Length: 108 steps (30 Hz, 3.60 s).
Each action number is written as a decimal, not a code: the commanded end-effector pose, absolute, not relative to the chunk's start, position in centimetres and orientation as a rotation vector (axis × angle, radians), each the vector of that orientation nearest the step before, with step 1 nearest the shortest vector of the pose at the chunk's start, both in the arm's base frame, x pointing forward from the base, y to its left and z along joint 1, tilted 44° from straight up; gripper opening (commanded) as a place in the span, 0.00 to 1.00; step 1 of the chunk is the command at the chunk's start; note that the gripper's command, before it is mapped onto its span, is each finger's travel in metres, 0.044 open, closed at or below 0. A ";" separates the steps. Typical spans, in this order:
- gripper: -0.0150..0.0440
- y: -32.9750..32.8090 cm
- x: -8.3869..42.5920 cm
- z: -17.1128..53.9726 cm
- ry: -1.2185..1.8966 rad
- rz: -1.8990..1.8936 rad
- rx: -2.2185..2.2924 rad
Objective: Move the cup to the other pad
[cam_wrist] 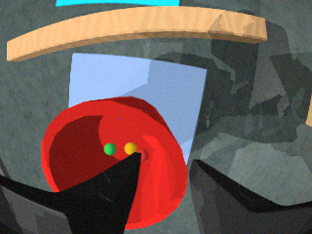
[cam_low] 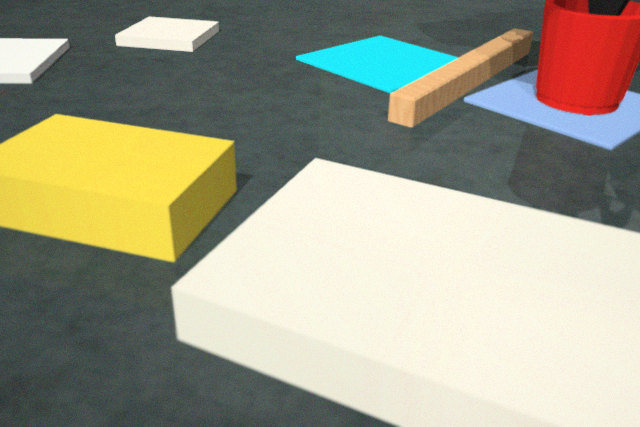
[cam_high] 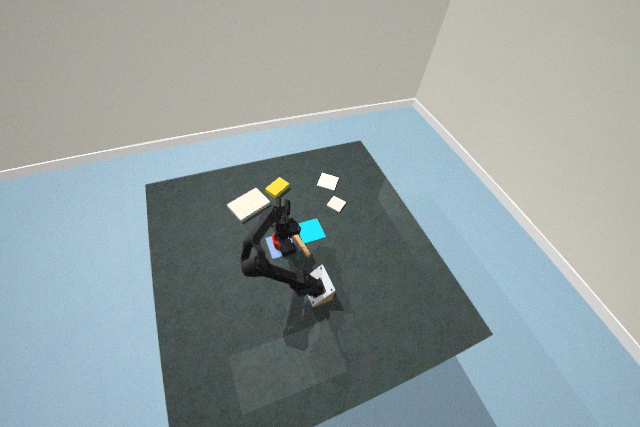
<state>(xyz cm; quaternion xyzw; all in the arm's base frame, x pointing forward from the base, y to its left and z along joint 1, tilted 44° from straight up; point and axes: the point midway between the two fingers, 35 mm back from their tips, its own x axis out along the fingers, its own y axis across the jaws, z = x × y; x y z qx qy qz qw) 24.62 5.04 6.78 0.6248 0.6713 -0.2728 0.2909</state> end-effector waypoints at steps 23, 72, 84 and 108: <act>0.28 6.1 24.3 5.8 1.795 -0.726 1.666; 0.25 2.1 24.8 8.2 1.797 -0.737 1.674; 0.25 0.1 25.5 6.4 1.796 -0.736 1.670; 0.25 -3.7 26.6 2.9 1.794 -0.736 1.668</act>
